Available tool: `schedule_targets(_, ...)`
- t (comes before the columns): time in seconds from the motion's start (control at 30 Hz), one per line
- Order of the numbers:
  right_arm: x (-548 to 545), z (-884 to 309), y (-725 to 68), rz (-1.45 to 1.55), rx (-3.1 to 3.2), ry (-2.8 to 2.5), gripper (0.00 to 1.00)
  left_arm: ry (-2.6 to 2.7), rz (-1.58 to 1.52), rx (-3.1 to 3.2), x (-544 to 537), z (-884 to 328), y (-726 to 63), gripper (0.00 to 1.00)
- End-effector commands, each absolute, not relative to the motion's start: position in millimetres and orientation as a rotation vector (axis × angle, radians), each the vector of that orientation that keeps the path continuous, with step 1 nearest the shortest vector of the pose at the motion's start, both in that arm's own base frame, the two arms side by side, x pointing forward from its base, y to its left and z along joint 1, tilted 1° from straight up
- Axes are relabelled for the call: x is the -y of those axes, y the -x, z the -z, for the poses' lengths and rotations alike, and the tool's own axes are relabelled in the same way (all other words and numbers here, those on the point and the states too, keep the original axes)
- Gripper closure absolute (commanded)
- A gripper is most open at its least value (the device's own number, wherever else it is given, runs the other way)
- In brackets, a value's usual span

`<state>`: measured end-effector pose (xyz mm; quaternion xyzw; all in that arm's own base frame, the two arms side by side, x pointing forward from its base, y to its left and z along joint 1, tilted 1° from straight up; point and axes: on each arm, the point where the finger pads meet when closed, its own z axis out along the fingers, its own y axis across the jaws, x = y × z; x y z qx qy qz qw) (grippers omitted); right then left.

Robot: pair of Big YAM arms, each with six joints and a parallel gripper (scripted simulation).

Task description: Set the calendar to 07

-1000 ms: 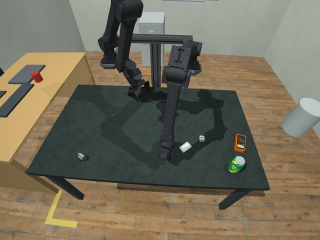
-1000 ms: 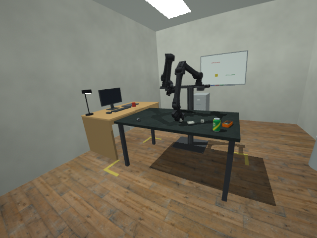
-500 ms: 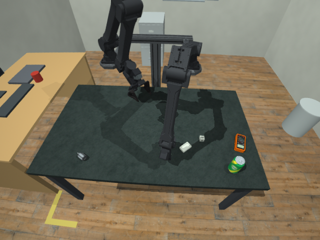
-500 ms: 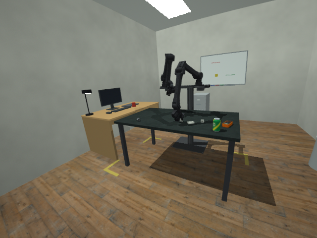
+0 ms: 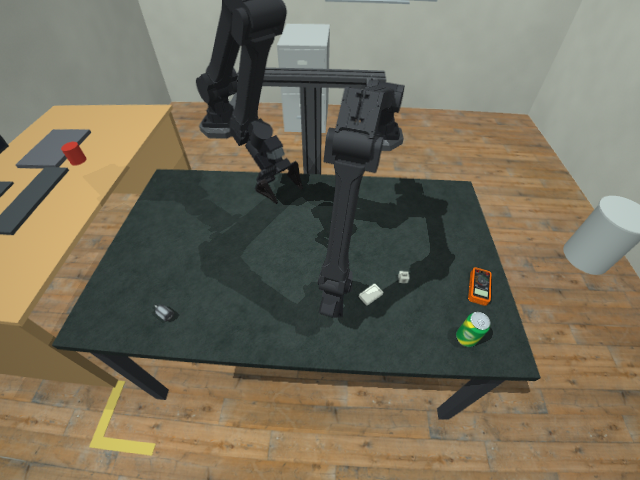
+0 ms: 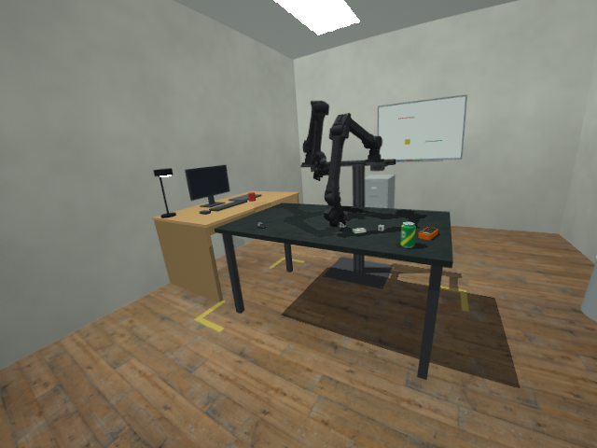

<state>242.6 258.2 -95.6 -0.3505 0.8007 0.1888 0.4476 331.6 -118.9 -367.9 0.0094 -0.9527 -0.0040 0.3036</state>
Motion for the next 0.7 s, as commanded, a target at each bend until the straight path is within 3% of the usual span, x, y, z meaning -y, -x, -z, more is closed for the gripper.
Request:
schedule_targets(0.0, -259, 92, -241, -0.475, -1.975, 0.867, 0.00, -0.036, 0.005, 2.543, 125, 332, -347, 0.76)
schedule_targets(0.67, -259, 92, -241, -0.475, -1.975, 0.867, 0.00, -0.027, 0.010, 2.516, 116, 359, -330, 0.76)
